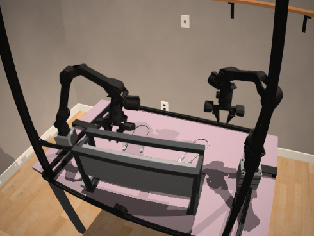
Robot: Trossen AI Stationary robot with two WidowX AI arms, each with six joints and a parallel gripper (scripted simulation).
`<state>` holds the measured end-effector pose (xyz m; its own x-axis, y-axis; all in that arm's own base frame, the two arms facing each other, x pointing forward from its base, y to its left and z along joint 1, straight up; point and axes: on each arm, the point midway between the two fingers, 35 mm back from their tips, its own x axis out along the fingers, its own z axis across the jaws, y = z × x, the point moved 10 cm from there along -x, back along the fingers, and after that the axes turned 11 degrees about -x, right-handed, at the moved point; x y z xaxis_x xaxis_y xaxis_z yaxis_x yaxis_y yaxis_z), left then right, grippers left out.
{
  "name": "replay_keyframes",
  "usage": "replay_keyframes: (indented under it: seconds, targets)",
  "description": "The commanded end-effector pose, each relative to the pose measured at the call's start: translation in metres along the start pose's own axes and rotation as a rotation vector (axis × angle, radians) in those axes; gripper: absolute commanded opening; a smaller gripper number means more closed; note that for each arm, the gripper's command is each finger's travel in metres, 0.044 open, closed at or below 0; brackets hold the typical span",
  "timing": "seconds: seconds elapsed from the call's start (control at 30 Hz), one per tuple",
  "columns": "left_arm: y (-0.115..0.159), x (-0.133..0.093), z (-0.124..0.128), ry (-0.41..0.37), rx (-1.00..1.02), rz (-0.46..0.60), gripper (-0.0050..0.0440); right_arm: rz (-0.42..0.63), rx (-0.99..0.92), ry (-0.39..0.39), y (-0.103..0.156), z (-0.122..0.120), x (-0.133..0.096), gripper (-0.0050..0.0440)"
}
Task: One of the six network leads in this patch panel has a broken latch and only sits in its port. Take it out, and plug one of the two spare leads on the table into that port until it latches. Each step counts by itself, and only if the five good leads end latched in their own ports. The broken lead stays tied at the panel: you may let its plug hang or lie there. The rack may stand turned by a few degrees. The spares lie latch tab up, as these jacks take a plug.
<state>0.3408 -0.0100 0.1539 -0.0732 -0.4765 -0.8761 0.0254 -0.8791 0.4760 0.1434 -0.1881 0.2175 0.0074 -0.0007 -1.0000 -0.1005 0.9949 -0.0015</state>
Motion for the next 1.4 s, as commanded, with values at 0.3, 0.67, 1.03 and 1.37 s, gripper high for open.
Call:
replay_keyframes:
  seconds: [0.3,0.67,1.03,1.37]
  targets:
    - [-0.002,-0.002,-0.002,0.017,-0.024,-0.007,0.0176,0.000,0.000,0.000,0.000,0.000,0.000,0.0176]
    - [0.042,0.018,-0.019,0.032,-0.074,-0.062,0.0176,0.000,0.000,0.000,0.000,0.000,0.000,0.0176]
    - [0.038,0.076,-0.021,0.032,-0.074,-0.062,0.0176,0.000,0.000,0.000,0.000,0.000,0.000,0.0176]
    - [0.038,0.076,-0.021,0.032,-0.074,-0.062,0.0176,0.000,0.000,0.000,0.000,0.000,0.000,0.0176]
